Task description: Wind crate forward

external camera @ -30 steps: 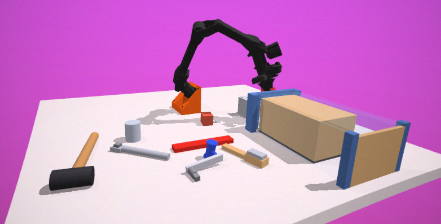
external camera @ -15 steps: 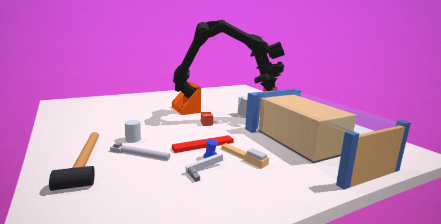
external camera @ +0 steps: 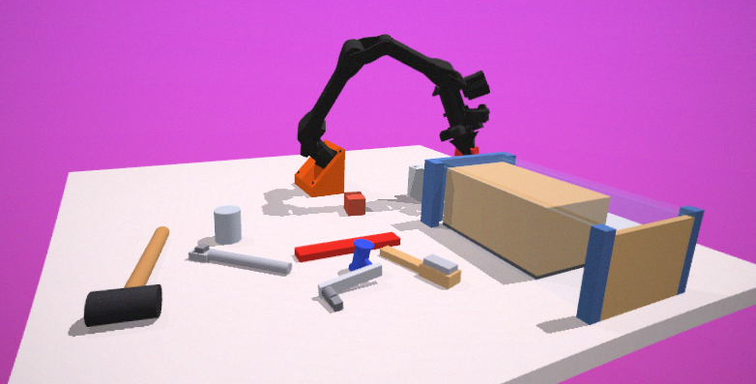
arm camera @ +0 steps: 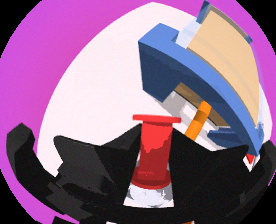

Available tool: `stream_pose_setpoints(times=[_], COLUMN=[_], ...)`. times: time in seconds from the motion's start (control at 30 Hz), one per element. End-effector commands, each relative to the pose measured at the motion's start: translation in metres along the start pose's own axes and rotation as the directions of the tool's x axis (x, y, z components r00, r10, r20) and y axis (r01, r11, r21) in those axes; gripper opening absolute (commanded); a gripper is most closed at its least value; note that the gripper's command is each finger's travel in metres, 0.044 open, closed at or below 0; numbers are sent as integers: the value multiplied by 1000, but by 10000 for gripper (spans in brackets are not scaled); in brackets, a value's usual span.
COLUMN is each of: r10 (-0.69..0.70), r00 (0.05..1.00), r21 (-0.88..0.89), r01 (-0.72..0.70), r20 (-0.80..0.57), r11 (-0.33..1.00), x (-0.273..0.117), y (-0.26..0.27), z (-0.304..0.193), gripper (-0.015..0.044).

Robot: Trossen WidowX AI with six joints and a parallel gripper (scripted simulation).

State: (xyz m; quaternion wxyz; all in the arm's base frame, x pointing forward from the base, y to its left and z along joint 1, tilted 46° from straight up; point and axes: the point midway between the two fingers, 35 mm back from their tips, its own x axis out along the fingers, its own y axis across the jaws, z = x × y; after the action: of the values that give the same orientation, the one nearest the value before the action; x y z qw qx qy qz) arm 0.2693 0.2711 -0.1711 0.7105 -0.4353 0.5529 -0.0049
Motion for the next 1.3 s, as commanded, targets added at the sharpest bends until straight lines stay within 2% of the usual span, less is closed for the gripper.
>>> stream_pose_setpoints(times=[0.0,1.27], r10=[23,28], r00=[1000,1000], r21=[-12,-12], r01=[-23,-28], r20=[-12,-13], r11=[1000,1000], x=[-2,-19], y=[15,65], z=[-6,-39], gripper=[0,0])
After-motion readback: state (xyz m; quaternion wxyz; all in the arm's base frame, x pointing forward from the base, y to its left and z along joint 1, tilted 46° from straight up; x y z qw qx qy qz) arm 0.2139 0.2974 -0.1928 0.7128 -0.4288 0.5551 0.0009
